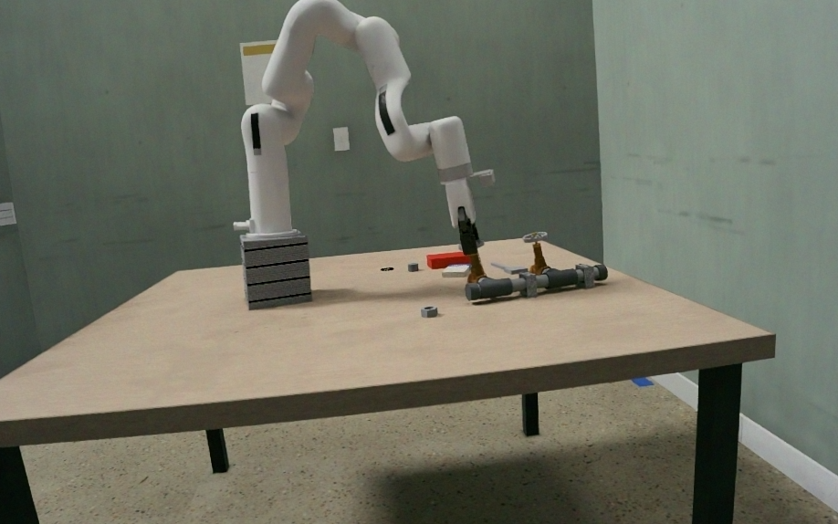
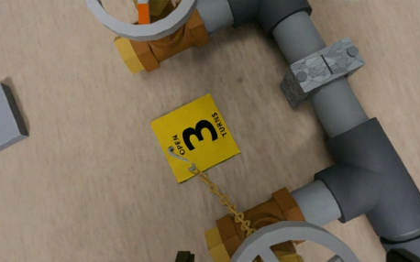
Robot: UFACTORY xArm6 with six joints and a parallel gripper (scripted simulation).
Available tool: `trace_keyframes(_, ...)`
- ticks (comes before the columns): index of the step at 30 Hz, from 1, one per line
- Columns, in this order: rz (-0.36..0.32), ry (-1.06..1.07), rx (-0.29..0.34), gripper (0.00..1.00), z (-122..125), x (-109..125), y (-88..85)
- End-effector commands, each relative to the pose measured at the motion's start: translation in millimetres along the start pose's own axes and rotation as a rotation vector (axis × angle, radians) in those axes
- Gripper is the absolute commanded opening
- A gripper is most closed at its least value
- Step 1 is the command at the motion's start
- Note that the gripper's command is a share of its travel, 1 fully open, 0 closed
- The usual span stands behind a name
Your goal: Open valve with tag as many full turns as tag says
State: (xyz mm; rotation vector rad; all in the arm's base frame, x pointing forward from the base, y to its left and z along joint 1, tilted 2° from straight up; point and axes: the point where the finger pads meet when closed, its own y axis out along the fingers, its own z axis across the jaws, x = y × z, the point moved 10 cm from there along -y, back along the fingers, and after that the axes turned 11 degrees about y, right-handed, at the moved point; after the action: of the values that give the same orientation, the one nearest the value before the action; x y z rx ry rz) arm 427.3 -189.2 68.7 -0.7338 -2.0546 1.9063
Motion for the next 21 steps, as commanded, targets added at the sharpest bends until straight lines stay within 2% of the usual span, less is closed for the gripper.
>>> trace_keyframes(1, 0.004, 0.0, -0.001, 1.0, -0.2, -1.3, -1.1)
trace_keyframes(12, 0.004, 0.028, -0.001, 1.0, -0.2, -1.3, -1.1)
trace_keyframes(21, 0.004, 0.413, -0.004, 1.0, 0.1, -1.2, -1.1)
